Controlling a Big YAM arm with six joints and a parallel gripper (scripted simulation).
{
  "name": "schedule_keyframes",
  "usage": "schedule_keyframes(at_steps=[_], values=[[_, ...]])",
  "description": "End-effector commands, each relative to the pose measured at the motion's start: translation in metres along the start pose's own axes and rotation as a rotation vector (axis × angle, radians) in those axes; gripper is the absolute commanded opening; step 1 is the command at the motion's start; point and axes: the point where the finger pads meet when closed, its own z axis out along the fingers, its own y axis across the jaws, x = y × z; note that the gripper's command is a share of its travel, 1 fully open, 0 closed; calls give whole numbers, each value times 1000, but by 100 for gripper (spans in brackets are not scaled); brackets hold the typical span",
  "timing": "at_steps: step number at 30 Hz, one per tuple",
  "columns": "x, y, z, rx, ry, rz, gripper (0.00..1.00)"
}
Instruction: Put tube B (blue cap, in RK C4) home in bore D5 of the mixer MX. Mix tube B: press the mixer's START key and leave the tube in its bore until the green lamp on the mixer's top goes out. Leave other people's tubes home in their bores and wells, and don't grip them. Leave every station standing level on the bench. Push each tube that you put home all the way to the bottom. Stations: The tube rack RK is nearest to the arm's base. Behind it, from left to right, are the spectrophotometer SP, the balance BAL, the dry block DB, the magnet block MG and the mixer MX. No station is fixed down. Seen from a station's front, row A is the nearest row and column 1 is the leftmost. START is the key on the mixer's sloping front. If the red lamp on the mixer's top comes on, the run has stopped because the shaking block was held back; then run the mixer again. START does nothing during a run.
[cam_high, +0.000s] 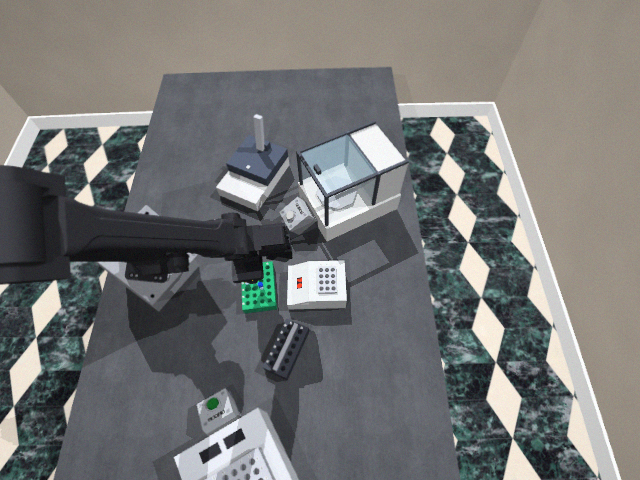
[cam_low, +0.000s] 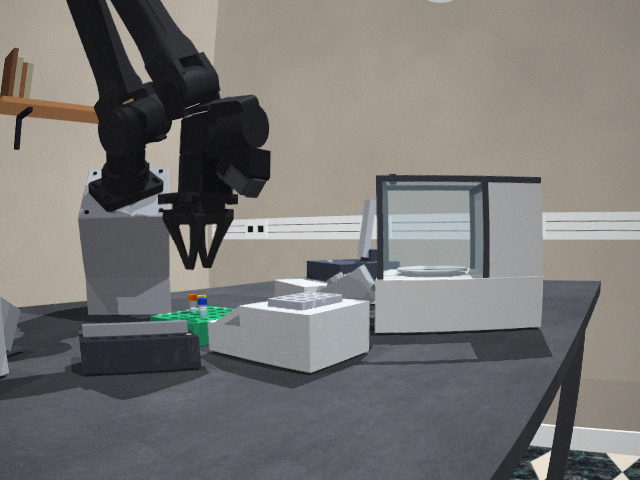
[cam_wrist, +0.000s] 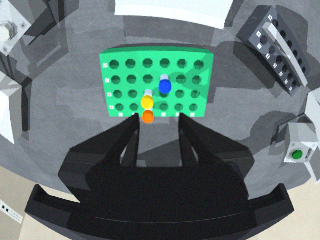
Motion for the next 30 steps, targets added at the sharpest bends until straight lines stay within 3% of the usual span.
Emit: schedule_keyframes(at_steps=[1, 3, 25, 30], values=[[-23, -6, -7, 3, -40, 45, 36], [-20, -2, -6, -3, -25, 24, 36], [-26, -10, -12, 3, -36, 21, 36], [-18, -6, -8, 0, -24, 16, 36]])
